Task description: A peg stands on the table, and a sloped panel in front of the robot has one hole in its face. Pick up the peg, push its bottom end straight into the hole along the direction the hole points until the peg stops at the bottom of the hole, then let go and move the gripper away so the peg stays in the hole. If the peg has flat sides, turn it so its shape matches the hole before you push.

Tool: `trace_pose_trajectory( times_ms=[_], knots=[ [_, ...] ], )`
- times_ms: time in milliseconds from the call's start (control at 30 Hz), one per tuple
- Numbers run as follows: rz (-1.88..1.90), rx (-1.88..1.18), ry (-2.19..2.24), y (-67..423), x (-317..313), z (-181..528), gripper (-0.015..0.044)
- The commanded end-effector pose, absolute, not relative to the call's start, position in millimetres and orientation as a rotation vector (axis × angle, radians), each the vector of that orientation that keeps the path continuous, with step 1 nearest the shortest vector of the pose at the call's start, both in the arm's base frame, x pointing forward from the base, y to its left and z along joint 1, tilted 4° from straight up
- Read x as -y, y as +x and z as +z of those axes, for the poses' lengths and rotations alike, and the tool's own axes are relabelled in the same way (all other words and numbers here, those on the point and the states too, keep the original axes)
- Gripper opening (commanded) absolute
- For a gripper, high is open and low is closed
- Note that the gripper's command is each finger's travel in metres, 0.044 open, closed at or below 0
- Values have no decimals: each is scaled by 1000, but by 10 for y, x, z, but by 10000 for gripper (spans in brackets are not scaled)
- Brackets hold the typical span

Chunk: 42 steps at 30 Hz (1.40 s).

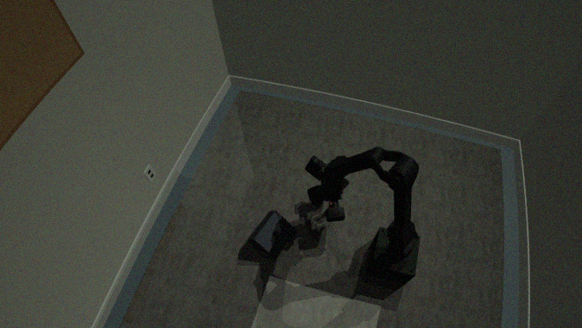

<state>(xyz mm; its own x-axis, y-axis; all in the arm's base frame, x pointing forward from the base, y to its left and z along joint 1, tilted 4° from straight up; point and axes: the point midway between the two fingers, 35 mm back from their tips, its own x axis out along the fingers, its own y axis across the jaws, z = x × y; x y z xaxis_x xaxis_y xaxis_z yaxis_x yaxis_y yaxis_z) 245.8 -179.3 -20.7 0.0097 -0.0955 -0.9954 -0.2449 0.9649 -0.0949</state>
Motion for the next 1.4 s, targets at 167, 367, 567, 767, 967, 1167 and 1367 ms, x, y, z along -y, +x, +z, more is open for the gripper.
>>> trace_pose_trajectory(
  times_ms=[167, 367, 567, 767, 967, 1167, 1367],
  knots=[
    [119, -1562, -270, 2460, 1794, -204, 177],
    [119, -1562, -270, 2460, 1794, -204, 20],
    [119, -1562, -270, 2460, 1794, -204, 0],
    [119, -1562, -270, 2463, 1794, -177, 0],
    [122, -1563, -269, 2475, 1779, 73, 0],
    [125, -1565, -268, 2459, 1741, 371, 0],
    [128, -1566, -267, 2427, 1703, 593, 0]
  ],
)
